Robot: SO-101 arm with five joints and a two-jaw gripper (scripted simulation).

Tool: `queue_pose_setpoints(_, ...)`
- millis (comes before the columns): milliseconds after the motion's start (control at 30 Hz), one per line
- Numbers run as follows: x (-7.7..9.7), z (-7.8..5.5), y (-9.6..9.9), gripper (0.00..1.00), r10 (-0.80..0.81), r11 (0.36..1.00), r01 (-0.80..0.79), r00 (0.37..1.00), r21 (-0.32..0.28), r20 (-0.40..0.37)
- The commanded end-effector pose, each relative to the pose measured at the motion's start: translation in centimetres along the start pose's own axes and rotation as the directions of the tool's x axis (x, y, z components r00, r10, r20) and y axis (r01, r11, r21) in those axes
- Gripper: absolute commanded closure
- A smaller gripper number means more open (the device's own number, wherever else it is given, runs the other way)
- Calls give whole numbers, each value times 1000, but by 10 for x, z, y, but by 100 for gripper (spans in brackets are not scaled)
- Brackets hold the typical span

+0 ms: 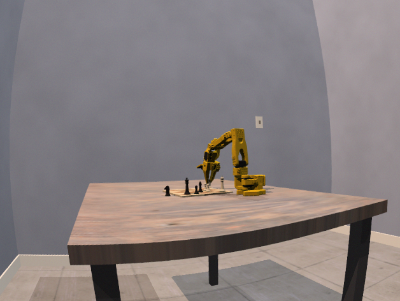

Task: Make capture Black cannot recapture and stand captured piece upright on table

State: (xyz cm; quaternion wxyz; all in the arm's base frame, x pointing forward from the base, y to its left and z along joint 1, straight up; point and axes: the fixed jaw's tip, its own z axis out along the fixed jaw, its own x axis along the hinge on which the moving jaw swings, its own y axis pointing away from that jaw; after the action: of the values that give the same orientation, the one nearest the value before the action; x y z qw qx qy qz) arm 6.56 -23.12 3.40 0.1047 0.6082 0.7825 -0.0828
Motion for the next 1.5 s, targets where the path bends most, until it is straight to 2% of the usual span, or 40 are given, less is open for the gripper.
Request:
queue_pose_setpoints(0, -7, -6, -2, 100, 3, 1000, -3, 1000, 2, 22)
queue_pose_setpoints(500, -11, -7, -2, 100, 3, 1000, -3, 1000, 2, 22)
queue_pose_setpoints(1333, -8, 1, -2, 100, 3, 1000, -3, 1000, 2, 22)
queue_pose_setpoints(1467, -1, 8, -2, 100, 3, 1000, -3, 1000, 2, 21)
